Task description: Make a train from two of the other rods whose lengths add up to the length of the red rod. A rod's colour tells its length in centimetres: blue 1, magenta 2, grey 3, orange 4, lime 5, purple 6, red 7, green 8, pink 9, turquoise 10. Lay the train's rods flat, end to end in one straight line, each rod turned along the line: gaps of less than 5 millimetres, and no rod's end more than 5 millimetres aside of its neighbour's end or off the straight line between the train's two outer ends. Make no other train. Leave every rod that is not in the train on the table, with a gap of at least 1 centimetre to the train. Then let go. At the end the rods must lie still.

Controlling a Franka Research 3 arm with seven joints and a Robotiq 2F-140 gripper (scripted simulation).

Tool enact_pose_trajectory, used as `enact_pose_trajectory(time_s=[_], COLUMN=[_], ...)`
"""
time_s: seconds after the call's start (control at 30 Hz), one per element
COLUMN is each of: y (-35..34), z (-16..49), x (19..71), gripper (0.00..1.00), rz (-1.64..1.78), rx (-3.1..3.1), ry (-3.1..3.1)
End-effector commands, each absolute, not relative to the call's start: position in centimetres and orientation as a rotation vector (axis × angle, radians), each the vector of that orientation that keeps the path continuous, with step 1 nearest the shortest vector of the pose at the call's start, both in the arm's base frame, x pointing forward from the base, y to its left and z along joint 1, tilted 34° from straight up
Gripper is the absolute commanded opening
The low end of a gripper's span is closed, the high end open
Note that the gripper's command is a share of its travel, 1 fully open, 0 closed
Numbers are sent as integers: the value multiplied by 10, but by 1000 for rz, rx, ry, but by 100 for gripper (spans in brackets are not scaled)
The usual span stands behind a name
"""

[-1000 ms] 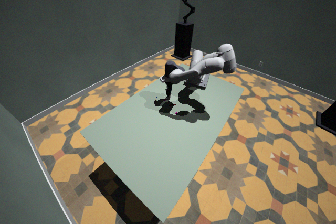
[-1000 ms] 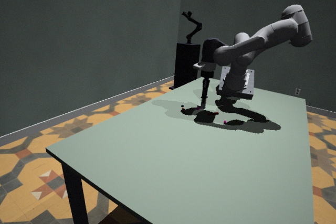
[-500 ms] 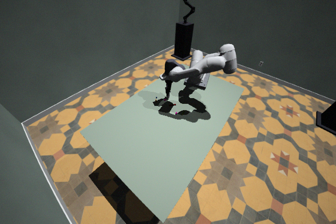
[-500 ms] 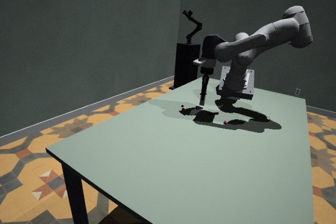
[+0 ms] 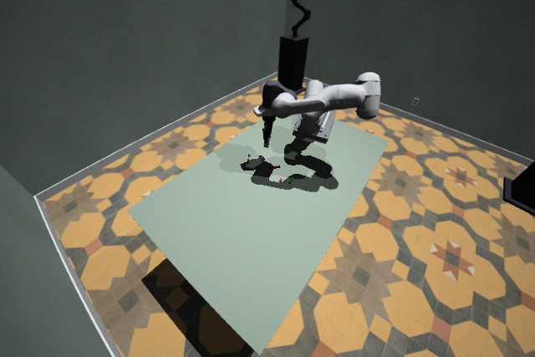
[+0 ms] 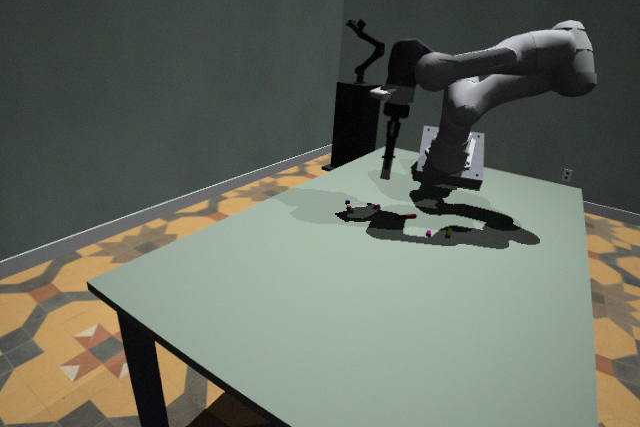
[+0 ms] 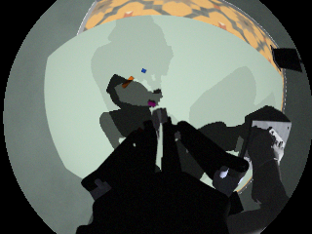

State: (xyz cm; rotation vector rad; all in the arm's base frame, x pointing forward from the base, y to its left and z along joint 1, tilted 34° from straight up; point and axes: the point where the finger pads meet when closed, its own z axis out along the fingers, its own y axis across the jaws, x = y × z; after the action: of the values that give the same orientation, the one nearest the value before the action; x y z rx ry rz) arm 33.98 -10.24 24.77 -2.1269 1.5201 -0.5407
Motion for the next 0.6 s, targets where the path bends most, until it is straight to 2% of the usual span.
enact_pose_trajectory(time_s=[0.0, 0.33, 0.57], y=[-93, -93, -75], z=[249, 250, 301], x=[327, 328, 399], gripper=[3, 3, 3], rz=[-474, -475, -547], rx=[-2115, -2117, -2288], ry=[1543, 1540, 1332])
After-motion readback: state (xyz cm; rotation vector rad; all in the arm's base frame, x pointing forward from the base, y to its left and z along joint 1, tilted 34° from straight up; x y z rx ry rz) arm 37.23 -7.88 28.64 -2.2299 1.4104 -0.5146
